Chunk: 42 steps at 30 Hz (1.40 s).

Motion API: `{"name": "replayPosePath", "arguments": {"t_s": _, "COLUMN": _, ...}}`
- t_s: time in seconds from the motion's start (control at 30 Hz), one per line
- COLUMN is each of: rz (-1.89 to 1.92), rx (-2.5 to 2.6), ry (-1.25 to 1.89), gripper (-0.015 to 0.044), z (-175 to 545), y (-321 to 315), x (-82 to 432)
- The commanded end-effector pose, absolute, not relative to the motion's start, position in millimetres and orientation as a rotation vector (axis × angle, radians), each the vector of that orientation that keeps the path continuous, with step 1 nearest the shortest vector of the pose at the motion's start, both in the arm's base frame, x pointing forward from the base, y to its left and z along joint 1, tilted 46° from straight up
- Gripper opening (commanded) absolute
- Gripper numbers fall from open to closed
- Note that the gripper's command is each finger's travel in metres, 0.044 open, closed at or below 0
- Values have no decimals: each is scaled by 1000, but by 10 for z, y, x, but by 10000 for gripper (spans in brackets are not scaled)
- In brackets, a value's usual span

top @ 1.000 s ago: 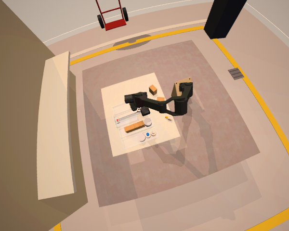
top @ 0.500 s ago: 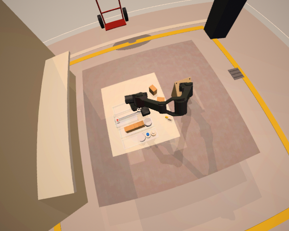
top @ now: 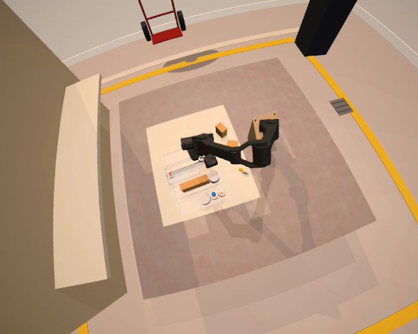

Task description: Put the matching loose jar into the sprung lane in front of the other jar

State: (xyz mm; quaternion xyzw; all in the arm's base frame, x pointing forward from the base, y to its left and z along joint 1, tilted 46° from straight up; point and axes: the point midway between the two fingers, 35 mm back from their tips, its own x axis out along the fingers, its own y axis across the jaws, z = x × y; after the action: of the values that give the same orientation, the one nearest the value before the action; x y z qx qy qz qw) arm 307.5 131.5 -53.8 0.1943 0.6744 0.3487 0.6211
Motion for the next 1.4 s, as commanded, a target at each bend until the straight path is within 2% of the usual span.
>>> {"name": "replayPosePath", "arguments": {"t_s": 0.0, "rz": 805, "rx": 452, "ry": 1540, "gripper": 0, "z": -528, "y": 1325, "x": 3089}}
{"name": "replayPosePath", "arguments": {"t_s": 1.37, "rz": 805, "rx": 452, "ry": 1540, "gripper": 0, "z": -542, "y": 1299, "x": 3007}}
